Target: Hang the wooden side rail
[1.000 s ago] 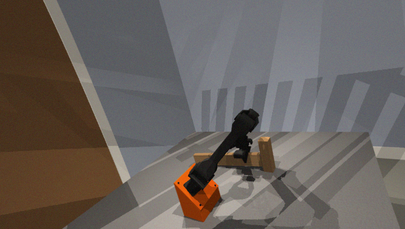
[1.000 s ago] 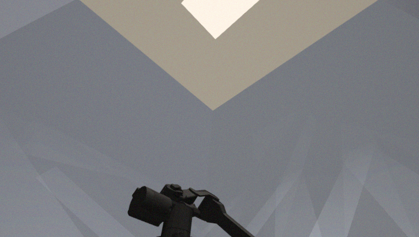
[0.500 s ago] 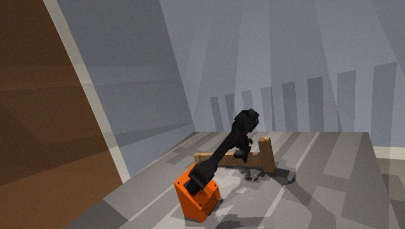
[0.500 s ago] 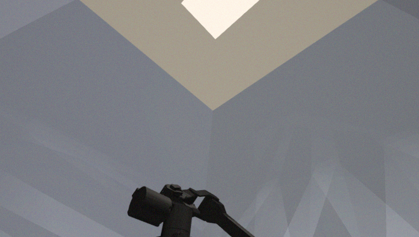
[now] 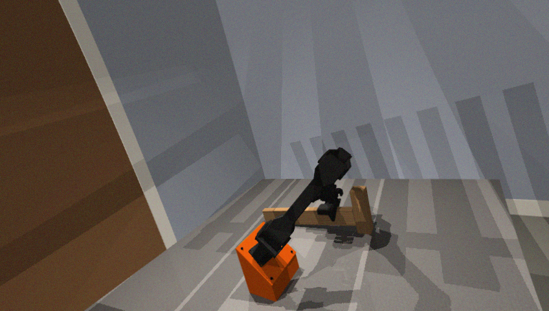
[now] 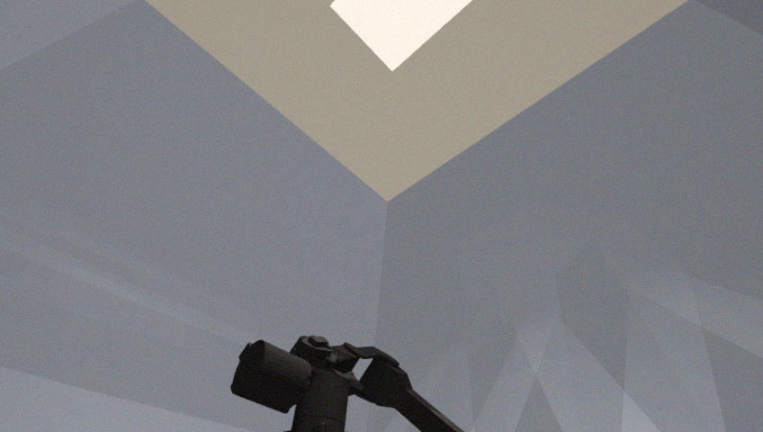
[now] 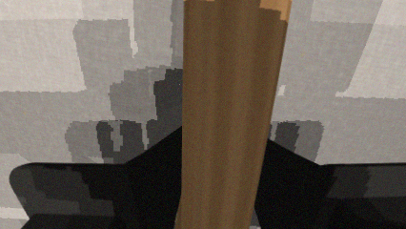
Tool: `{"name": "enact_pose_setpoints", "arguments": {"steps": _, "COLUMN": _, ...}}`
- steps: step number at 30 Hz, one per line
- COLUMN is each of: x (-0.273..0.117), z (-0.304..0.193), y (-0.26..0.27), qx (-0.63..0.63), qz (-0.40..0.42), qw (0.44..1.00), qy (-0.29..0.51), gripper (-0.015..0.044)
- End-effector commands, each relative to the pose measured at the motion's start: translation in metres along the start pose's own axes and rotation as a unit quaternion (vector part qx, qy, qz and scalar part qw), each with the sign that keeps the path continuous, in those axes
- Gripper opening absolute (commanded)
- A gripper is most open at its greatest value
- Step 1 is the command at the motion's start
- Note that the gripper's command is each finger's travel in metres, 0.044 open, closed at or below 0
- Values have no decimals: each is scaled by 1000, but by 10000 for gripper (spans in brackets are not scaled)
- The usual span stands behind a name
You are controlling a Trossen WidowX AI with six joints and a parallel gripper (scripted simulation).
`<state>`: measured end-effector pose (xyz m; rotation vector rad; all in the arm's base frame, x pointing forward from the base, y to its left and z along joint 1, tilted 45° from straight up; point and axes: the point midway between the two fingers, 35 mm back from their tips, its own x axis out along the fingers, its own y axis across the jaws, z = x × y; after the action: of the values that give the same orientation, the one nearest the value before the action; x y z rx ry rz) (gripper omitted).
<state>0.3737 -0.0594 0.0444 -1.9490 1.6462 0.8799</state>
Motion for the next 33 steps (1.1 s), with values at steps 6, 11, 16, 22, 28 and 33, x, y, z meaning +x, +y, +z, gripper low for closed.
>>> {"name": "enact_pose_setpoints", "arguments": {"steps": 6, "x": -4, "z": -3, "y": -3, "qx": -2, "qz": -6, "qw": 1000, "qy": 4, "gripper": 0}}
{"name": "enact_pose_setpoints", "arguments": {"steps": 11, "x": -5, "z": -4, "y": -2, "qx": -2, "qz": -6, "qw": 1000, "qy": 4, "gripper": 0}}
{"name": "enact_pose_setpoints", "arguments": {"steps": 16, "x": -5, "z": -4, "y": -2, "qx": -2, "qz": -6, "qw": 1000, "qy": 4, "gripper": 0}}
{"name": "enact_pose_setpoints", "arguments": {"steps": 22, "x": -5, "z": -5, "y": -1, "qx": -2, "qz": -6, "qw": 1000, "qy": 4, "gripper": 0}}
{"name": "enact_pose_setpoints", "arguments": {"steps": 28, "x": -4, "z": -5, "y": 0, "qx": -2, "qz": -6, "qw": 1000, "qy": 4, "gripper": 0}}
{"name": "enact_pose_setpoints", "arguments": {"steps": 33, "x": -4, "z": -6, "y": 0, "qx": -2, "qz": -6, "qw": 1000, "qy": 4, "gripper": 0}}
